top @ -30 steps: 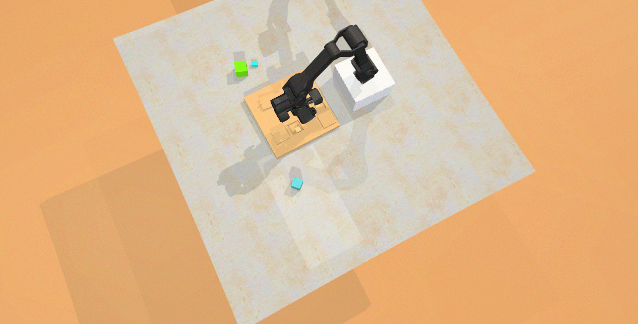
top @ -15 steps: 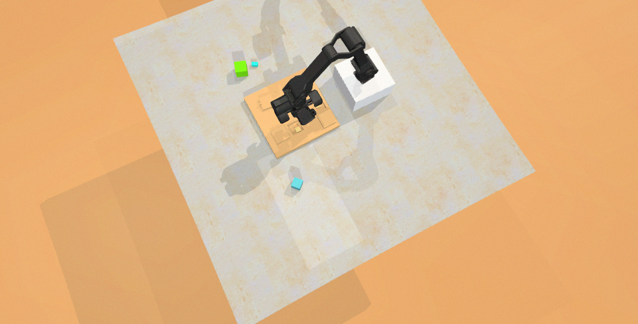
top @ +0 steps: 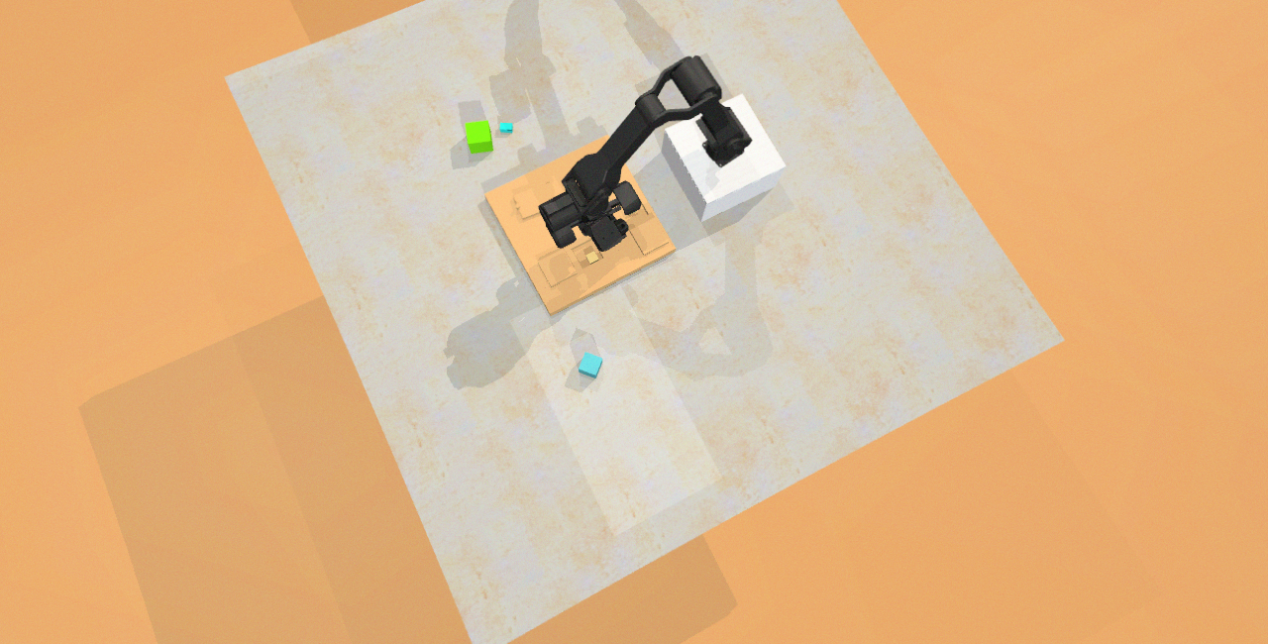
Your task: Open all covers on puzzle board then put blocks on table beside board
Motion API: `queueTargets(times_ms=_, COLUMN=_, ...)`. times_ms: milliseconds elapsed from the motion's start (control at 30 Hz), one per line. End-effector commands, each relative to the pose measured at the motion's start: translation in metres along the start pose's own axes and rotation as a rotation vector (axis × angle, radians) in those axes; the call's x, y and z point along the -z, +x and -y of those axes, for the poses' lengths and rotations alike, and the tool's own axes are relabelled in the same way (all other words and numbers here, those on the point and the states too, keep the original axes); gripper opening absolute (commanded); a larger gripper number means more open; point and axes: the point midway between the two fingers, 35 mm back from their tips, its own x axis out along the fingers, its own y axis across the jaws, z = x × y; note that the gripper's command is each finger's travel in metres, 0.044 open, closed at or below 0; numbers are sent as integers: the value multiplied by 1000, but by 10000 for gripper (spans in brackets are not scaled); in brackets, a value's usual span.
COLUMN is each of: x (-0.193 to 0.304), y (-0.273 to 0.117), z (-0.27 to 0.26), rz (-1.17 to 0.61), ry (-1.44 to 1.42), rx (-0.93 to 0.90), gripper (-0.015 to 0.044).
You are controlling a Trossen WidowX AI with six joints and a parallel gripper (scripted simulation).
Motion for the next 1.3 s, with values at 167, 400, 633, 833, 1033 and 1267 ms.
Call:
queueTargets(times_ms=167, x=-1, y=11, z=-2, rz=3, ry=-4, rx=-4, gripper=0)
queueTargets(times_ms=400, x=-1, y=16, z=-3, rz=3, ry=-4, rx=-4, gripper=0)
queueTargets(times_ms=633, x=-3, y=16, z=-9, rz=3, ry=-4, rx=-5, gripper=0)
queueTargets(times_ms=833, x=-5, y=17, z=-17, rz=3, ry=-4, rx=-5, gripper=0)
queueTargets(times_ms=1033, x=-7, y=17, z=-23, rz=3, ry=-4, rx=-6, gripper=0)
queueTargets(times_ms=1267, x=-7, y=17, z=-29, rz=3, ry=-4, rx=-7, gripper=0)
